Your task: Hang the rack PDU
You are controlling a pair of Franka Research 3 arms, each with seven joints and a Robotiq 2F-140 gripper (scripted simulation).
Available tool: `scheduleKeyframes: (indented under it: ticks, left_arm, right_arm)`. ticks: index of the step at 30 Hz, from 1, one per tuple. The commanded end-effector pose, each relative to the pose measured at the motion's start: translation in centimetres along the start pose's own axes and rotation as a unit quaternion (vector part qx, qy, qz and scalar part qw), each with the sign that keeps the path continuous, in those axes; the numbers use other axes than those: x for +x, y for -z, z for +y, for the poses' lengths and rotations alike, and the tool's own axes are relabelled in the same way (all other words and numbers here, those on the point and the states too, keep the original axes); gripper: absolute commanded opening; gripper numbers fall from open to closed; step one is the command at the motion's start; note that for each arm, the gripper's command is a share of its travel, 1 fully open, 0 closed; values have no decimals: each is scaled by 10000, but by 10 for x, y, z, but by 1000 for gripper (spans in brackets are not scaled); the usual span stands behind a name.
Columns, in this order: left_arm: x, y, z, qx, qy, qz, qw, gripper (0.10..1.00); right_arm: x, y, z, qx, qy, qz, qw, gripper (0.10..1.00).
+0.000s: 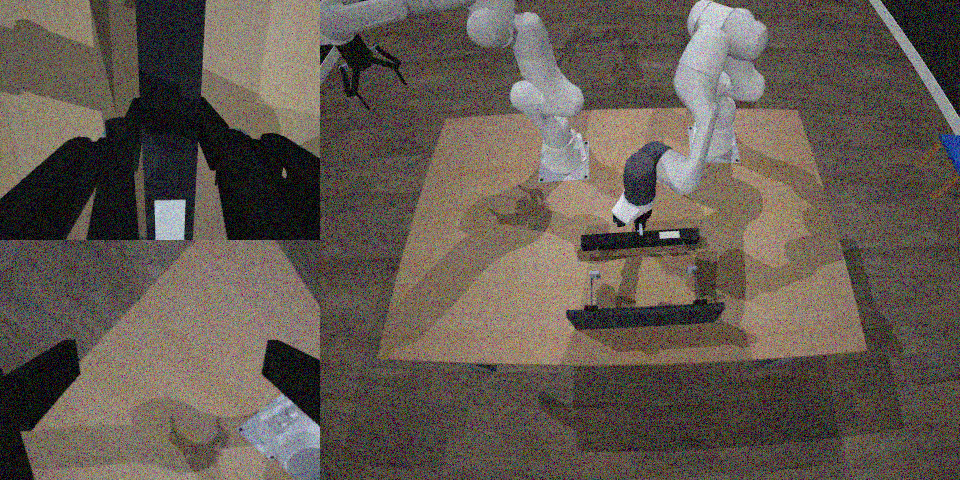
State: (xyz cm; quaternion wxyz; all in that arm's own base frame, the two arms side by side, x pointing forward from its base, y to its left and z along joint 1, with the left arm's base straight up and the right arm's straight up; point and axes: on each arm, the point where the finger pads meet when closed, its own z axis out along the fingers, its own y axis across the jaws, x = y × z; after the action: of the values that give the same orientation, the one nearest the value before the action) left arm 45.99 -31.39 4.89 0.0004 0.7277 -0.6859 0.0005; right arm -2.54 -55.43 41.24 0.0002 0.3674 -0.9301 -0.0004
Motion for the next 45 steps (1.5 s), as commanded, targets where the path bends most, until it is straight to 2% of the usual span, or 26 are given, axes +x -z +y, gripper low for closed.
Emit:
scheduleKeyframes:
  ticks: [1,14,25,40,45]
  left_arm:
    - [0,-1,0,-1,14,-6,10000,99]
    - [0,1,0,-1,14,-6,10000,99]
    - [0,18,0,-1,14,-6,10000,99]
    - [0,69,0,-1,14,-6,10000,99]
    - [0,78,0,-1,14,-6,10000,99]
  right_arm:
    - [0,0,0,1,0,1,10000,1000]
    - [0,0,0,1,0,1,10000,1000]
    - [0,0,0,1,0,1,10000,1000]
    - [0,0,0,1,0,1,10000,1000]
    - [0,0,0,1,0,1,10000,1000]
